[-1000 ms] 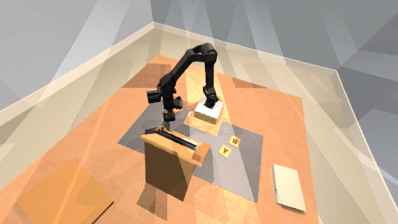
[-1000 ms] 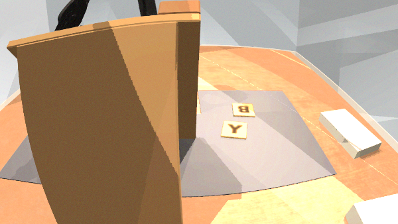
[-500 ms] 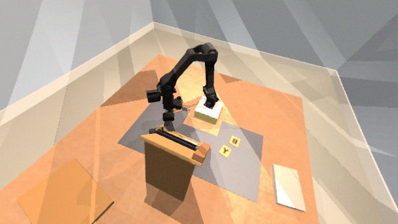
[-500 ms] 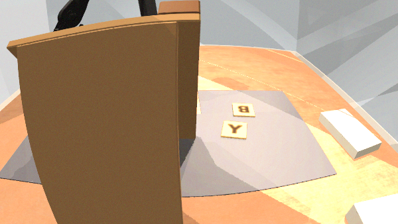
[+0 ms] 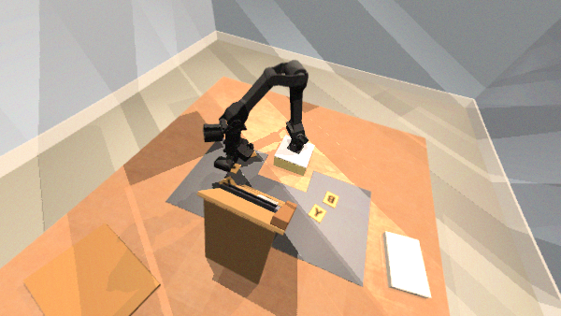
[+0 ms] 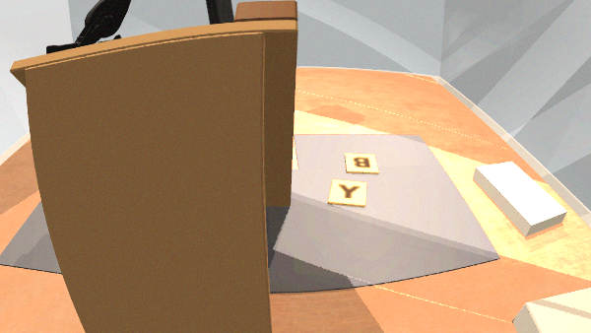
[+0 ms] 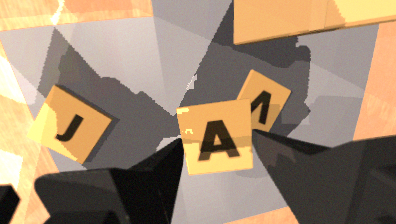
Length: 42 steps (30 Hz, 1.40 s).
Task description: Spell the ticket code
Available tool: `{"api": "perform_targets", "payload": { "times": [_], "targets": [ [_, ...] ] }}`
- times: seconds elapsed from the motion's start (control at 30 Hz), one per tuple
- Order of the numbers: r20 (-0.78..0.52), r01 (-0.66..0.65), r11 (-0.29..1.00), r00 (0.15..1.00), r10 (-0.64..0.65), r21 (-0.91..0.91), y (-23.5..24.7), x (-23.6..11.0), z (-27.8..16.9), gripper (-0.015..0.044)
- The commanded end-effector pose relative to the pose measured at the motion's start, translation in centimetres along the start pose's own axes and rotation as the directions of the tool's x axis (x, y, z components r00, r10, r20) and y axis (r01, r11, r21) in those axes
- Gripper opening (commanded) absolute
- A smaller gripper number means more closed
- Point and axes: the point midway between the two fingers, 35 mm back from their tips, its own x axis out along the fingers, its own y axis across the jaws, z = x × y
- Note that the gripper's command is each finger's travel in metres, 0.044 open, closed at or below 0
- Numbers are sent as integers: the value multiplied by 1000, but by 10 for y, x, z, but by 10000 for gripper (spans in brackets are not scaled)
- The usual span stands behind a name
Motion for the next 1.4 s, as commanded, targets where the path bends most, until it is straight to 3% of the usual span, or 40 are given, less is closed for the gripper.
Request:
{"api": "perform_targets", "payload": {
  "times": [0.0, 0.33, 0.73, 1.07, 1.37],
  "targets": [
    [-18, 70, 989, 997, -68, 132, -14, -6, -5, 0],
    [-45, 201, 882, 978, -202, 427, -42, -16, -14, 0],
    [-67, 294, 629, 931, -359, 719, -74, -33, -23, 0],
    [-73, 278, 369, 873, -482, 887, -100, -51, -28, 0],
    [-70, 183, 137, 809, -584, 974, -122, -70, -31, 0]
  ]
}}
